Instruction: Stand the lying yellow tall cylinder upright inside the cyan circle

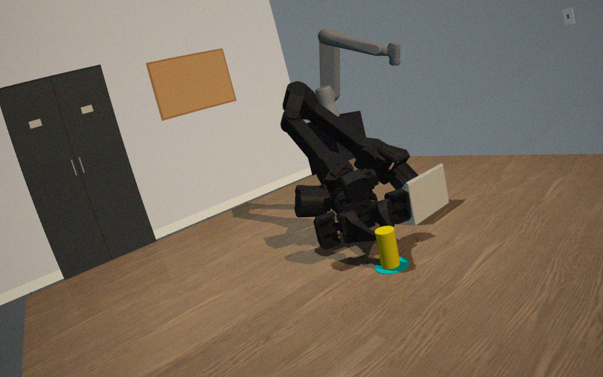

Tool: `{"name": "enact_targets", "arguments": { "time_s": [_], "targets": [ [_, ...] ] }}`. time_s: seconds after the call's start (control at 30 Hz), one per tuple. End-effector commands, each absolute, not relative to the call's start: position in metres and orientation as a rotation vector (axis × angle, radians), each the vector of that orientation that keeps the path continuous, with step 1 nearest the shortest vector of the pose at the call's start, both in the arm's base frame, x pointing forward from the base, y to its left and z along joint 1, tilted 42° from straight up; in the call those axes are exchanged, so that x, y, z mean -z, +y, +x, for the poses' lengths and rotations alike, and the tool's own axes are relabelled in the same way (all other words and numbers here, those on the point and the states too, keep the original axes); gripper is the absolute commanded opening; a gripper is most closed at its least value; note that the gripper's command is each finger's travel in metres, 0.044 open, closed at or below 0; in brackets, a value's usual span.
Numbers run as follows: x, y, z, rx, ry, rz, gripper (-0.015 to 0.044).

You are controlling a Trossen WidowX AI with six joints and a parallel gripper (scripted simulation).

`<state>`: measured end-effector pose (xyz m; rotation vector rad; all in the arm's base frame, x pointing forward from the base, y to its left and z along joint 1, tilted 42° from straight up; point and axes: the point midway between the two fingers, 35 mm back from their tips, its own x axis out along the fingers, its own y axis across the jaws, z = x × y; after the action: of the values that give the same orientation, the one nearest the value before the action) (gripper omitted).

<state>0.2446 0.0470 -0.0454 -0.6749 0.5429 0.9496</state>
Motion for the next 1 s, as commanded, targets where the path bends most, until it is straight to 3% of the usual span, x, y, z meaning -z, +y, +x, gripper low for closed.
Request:
{"name": "enact_targets", "arguments": {
  "time_s": [0.0, 0.2, 0.57, 0.97],
  "targets": [
    [0.047, 0.047, 0.243, -0.957, 0.538, -0.674, 0.0105],
    [0.047, 0.047, 0.243, -0.957, 0.538, -0.674, 0.0105],
    [0.047, 0.047, 0.243, -0.957, 0.538, -0.674, 0.0394],
    [0.024, 0.068, 0.251, -0.963, 0.544, -0.678, 0.0400]
  ]
}}
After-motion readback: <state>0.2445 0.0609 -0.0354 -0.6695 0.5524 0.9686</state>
